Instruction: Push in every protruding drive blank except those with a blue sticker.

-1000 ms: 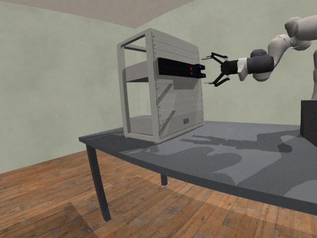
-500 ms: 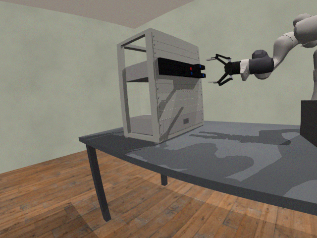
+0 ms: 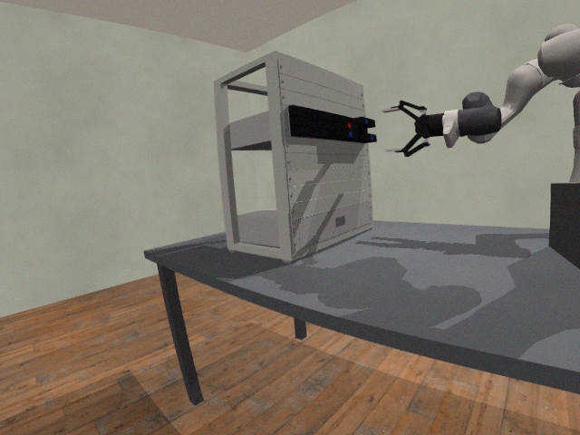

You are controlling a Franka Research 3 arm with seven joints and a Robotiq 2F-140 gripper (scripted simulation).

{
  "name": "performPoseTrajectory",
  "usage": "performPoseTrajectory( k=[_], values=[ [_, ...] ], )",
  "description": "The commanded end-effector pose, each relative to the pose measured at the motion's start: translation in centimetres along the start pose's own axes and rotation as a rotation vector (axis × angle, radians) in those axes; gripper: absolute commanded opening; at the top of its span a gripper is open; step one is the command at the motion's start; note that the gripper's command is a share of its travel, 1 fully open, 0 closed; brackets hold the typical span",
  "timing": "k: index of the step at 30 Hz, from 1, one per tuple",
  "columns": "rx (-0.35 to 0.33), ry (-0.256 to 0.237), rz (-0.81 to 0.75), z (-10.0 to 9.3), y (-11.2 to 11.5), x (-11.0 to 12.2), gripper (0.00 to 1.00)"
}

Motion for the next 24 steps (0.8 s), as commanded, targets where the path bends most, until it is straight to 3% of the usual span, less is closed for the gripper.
performPoseTrajectory(
  k=[1,24],
  values=[
    [0.020,-0.007,0.025,-0.10,-0.27,-0.15,1.00],
    [0.020,-0.007,0.025,-0.10,-0.26,-0.14,1.00]
  ],
)
Point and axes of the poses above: the point where the finger pads meet when closed, its own z axis out along the fingers, its own x axis across the jaws, y = z × x, the point moved 3 cm from there along -z, back along the fingers, and after that the axes turned 7 degrees about z, right-handed, at the moved point
